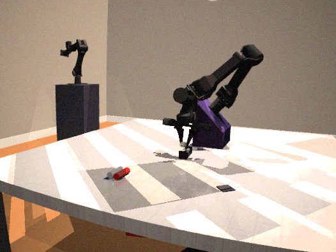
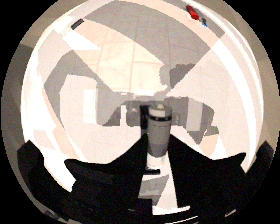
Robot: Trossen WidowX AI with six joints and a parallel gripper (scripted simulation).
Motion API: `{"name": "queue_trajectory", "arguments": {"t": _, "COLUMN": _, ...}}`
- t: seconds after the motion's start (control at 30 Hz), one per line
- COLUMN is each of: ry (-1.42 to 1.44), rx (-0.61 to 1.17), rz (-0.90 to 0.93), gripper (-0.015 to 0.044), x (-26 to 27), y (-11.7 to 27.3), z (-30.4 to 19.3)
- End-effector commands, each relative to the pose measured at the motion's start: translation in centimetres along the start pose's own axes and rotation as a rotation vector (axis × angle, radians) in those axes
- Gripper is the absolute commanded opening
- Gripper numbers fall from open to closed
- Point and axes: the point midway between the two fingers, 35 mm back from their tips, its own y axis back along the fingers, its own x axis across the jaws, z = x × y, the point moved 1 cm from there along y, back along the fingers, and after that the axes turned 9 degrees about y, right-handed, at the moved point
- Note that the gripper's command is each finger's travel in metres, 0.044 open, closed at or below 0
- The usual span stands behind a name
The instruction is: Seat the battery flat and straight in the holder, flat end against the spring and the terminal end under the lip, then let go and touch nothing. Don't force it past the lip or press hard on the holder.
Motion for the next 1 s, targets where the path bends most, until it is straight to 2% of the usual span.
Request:
{"name": "queue_trajectory", "arguments": {"t": 0.0, "ry": -0.004, "rx": -0.026, "rz": -0.004, "gripper": 0.0063, "x": 0.4, "y": -0.1, "z": -0.1}}
{"name": "queue_trajectory", "arguments": {"t": 0.97, "ry": -0.012, "rx": -0.150, "rz": -0.041, "gripper": 0.0063, "x": 0.0, "y": -1.5, "z": -1.0}}
